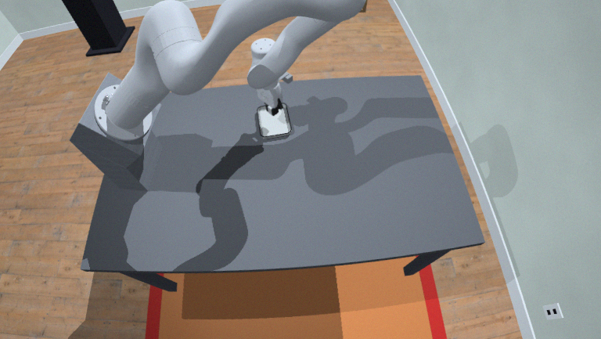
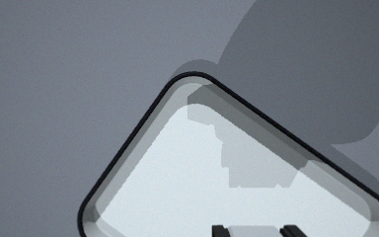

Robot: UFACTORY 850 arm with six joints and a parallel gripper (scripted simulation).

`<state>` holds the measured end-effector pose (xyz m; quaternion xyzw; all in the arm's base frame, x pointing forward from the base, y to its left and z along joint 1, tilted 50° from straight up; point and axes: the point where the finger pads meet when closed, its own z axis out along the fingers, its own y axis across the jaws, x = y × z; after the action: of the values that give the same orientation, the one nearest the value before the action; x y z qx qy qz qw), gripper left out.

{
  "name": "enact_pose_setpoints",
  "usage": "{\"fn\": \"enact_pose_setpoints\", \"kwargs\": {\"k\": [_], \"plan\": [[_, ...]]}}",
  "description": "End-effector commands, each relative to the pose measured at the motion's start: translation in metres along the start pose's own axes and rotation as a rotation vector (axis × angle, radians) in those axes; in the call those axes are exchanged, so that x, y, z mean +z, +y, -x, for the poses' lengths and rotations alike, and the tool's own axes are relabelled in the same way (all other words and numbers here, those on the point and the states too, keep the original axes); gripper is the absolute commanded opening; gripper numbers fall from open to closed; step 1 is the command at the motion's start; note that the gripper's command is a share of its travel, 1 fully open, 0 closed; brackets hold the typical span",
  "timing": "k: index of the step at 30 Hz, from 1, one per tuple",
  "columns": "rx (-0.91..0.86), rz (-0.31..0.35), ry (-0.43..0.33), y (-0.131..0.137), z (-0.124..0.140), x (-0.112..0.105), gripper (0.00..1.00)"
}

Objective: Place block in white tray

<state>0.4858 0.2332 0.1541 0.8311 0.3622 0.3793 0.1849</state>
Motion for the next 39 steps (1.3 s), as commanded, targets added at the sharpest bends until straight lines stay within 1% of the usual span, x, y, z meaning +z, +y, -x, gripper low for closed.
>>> {"fn": "enact_pose_setpoints", "kwargs": {"k": [1, 12, 20, 22, 32, 39], "plan": [[0.000, 0.000, 0.001, 0.000, 0.000, 0.000, 0.00], [0.000, 0.000, 0.000, 0.000, 0.000, 0.004, 0.00], [0.000, 0.000, 0.000, 0.000, 0.000, 0.021, 0.00], [0.000, 0.000, 0.000, 0.000, 0.000, 0.021, 0.00], [0.000, 0.000, 0.000, 0.000, -0.001, 0.048, 0.00], [0.000, 0.000, 0.000, 0.000, -0.001, 0.054, 0.00]]}}
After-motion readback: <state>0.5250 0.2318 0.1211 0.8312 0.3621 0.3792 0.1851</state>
